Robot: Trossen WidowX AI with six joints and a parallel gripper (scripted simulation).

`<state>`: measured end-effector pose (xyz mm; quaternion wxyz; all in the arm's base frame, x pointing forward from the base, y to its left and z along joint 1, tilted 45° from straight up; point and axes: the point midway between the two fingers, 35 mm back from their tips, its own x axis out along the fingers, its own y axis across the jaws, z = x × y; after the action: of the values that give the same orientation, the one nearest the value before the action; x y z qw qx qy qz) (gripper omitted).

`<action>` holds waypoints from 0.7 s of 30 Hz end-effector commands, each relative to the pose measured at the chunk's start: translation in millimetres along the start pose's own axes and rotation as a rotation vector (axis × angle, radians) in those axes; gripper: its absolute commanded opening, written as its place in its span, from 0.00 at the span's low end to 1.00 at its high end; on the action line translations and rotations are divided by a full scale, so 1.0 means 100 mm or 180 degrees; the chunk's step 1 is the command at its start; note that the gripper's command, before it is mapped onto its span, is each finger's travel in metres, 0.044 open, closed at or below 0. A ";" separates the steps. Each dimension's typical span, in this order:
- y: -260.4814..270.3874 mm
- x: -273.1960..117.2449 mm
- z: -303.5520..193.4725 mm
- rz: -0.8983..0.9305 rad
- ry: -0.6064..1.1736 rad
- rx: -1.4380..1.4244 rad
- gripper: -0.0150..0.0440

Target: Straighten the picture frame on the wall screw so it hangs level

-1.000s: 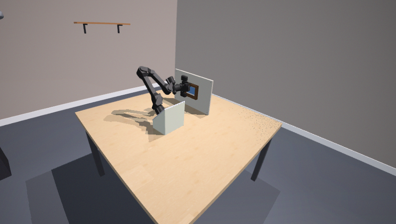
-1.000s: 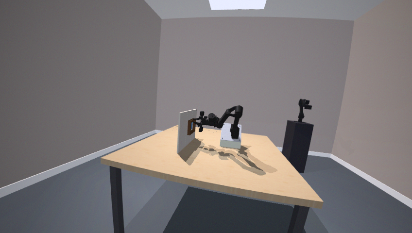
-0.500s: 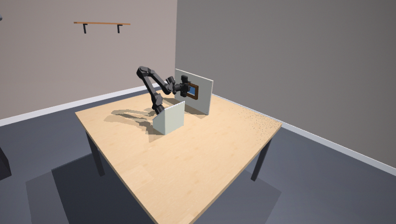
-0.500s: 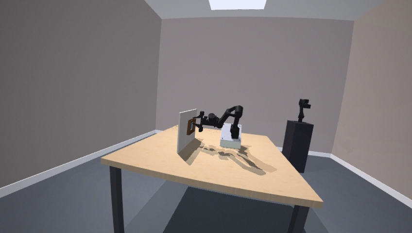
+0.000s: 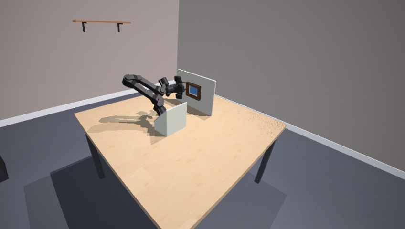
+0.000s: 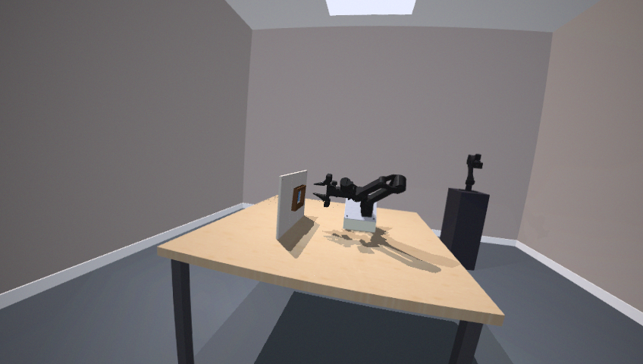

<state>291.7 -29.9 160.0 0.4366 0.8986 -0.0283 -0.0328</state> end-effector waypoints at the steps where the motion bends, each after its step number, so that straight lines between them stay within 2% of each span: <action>1: -0.09 -0.19 0.06 -0.0030 -0.0009 -0.0116 0.69; 8: 0.11 -0.22 0.06 -0.0029 -0.0009 -0.0091 0.69; 21: 0.36 -0.86 0.05 -0.0118 -0.0006 -0.0124 0.69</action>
<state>228.1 -53.5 184.3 0.4507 0.8915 -0.0174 -0.0428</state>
